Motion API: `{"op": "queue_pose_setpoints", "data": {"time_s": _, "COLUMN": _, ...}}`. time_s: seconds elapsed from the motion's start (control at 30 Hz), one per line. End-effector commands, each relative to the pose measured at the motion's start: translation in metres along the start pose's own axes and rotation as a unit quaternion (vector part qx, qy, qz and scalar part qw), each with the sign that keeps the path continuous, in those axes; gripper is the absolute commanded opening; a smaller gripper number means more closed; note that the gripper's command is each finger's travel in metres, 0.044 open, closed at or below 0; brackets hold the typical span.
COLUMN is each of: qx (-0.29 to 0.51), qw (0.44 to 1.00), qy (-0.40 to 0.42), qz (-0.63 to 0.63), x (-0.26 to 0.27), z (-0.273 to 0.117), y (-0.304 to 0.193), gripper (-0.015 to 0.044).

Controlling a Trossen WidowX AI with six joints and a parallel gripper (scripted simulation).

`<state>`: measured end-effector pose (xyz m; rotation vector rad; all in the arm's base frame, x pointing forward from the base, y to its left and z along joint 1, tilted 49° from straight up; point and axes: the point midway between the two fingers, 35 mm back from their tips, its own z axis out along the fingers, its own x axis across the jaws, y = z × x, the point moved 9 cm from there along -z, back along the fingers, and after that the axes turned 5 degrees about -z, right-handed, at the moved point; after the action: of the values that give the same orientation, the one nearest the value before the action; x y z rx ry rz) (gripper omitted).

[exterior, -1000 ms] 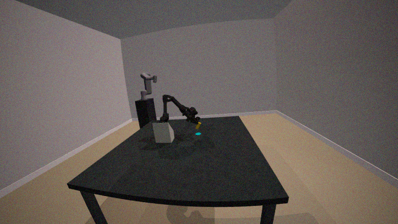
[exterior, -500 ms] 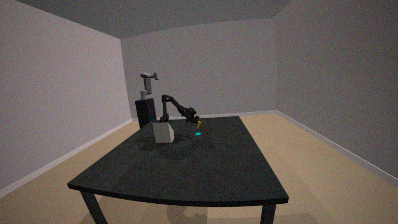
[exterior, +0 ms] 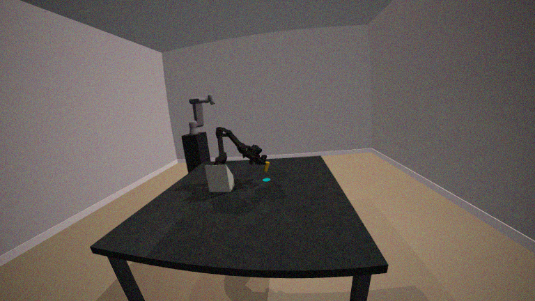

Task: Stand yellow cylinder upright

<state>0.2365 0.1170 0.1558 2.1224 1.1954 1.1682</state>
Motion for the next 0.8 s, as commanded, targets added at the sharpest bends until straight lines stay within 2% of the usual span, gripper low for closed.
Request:
{"op": "queue_pose_setpoints", "data": {"time_s": 0.0, "qx": -0.014, "qw": 1.000, "qy": 0.002, "qz": 0.012, "x": -0.001, "z": -0.003, "y": 0.000, "gripper": 0.0105}}
{"op": "queue_pose_setpoints", "data": {"time_s": 0.77, "qx": -0.080, "qw": 0.994, "qy": 0.027, "qz": 0.070, "x": -0.006, "z": -0.018, "y": -0.007, "gripper": 0.0105}}
